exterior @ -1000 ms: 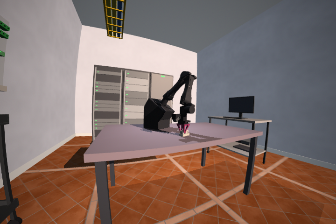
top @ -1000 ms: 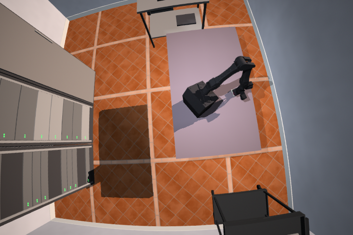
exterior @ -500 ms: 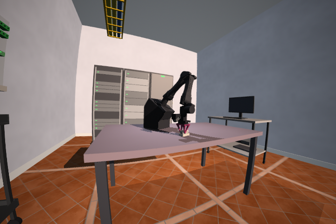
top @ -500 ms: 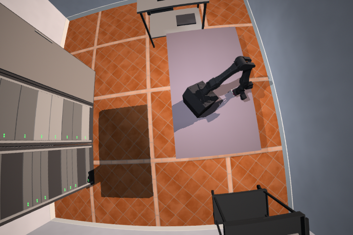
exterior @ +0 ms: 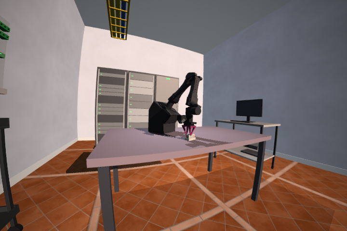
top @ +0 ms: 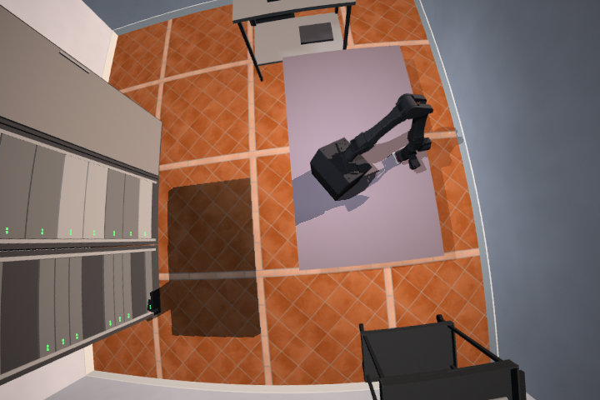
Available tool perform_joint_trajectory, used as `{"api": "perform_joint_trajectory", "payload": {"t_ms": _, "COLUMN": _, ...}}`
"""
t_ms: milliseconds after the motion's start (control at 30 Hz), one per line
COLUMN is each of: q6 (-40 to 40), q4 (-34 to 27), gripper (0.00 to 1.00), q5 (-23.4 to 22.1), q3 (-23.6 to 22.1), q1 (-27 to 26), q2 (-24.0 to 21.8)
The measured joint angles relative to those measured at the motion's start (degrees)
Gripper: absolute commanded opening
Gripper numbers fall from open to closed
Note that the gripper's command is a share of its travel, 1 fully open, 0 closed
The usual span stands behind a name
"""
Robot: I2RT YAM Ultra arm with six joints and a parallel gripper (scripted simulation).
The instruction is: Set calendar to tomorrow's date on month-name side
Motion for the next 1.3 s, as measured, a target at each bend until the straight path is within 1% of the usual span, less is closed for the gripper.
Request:
{"api": "perform_joint_trajectory", "payload": {"t_ms": 267, "q6": -1.79, "q4": -6.16, "gripper": 0.47, "q5": -1.03, "q3": -0.24, "q1": -2.54, "q2": -8.83}}
{"api": "perform_joint_trajectory", "payload": {"t_ms": 600, "q6": -3.69, "q4": -12.81, "gripper": 0.47, "q5": -1.95, "q3": 0.13, "q1": -4.31, "q2": -12.94}}
{"api": "perform_joint_trajectory", "payload": {"t_ms": 633, "q6": -3.78, "q4": -13.14, "gripper": 1.0, "q5": -1.95, "q3": 0.13, "q1": -4.33, "q2": -13.09}}
{"api": "perform_joint_trajectory", "payload": {"t_ms": 833, "q6": -4.02, "q4": -14.23, "gripper": 1.0, "q5": -1.97, "q3": 0.13, "q1": -4.33, "q2": -13.09}}
{"api": "perform_joint_trajectory", "payload": {"t_ms": 1300, "q6": -4.04, "q4": -14.56, "gripper": 1.0, "q5": -1.97, "q3": 0.13, "q1": -4.33, "q2": -13.09}}
